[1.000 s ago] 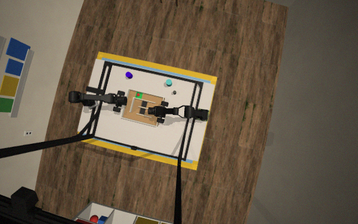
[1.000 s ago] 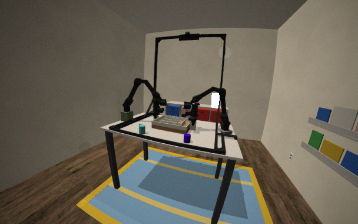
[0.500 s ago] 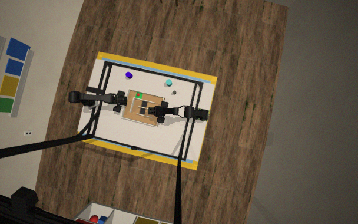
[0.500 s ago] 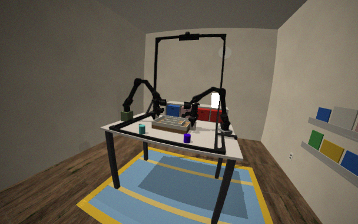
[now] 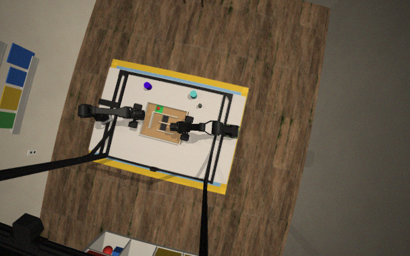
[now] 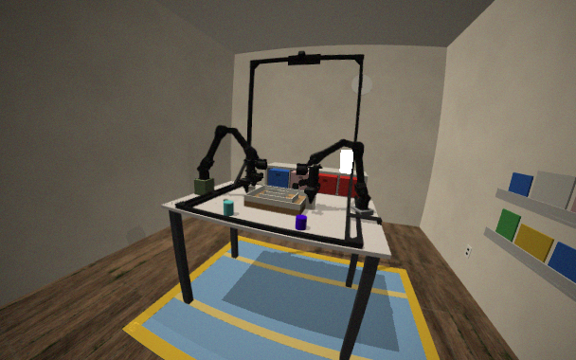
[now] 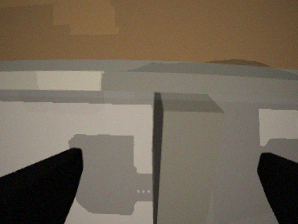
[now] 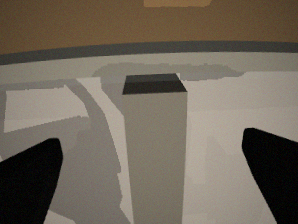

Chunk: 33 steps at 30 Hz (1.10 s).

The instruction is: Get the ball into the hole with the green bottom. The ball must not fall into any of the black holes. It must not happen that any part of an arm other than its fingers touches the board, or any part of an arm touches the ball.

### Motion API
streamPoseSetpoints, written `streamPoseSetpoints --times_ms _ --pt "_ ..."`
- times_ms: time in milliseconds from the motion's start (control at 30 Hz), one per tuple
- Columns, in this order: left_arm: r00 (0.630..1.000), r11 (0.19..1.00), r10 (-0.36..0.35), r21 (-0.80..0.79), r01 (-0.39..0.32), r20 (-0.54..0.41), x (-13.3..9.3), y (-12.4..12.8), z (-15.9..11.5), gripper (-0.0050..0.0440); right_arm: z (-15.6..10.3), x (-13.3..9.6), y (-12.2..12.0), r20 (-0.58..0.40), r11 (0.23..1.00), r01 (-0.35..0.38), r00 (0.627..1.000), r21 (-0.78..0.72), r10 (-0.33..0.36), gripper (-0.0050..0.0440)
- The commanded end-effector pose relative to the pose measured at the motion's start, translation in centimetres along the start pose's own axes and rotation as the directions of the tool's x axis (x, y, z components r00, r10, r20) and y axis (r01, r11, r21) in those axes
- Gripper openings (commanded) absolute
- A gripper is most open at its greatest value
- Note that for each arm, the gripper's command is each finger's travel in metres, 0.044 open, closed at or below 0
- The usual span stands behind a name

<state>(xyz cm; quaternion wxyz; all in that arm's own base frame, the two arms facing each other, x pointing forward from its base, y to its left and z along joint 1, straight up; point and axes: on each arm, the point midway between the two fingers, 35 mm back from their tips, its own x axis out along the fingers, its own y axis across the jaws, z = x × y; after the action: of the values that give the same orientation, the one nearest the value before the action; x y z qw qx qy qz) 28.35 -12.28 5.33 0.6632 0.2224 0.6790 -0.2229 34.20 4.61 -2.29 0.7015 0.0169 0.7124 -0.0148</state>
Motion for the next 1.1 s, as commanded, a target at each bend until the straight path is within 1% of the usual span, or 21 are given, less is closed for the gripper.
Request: streamPoseSetpoints --times_ms 0,33,133,200,1067 --pt "1.000 1.000 0.008 0.000 -0.008 0.021 -2.4 0.2 -0.8 0.0400 -0.9 -2.4 0.0 0.015 1.000 0.003 1.000 0.001 -0.003 0.0400" --pt "1.000 1.000 0.008 0.000 -0.008 0.021 -2.4 0.2 -0.8 0.0400 -0.9 -2.4 0.0 0.015 1.000 0.003 1.000 0.001 -0.003 0.0400" --pt "1.000 1.000 0.008 0.000 -0.008 0.021 -5.5 0.1 -2.9 0.0400 -3.0 -5.5 0.0 0.015 1.000 0.003 1.000 0.001 -0.003 0.0400" --pt "1.000 1.000 0.008 0.000 -0.008 0.021 -6.2 0.0 -3.4 0.0400 -3.5 -6.2 -0.1 0.015 1.000 0.003 1.000 0.001 -0.003 0.0400" --pt "1.000 1.000 0.008 0.000 -0.008 0.021 -6.2 0.0 -3.4 0.0400 -3.5 -6.2 -0.1 0.015 1.000 0.003 1.000 0.001 -0.003 0.0400"
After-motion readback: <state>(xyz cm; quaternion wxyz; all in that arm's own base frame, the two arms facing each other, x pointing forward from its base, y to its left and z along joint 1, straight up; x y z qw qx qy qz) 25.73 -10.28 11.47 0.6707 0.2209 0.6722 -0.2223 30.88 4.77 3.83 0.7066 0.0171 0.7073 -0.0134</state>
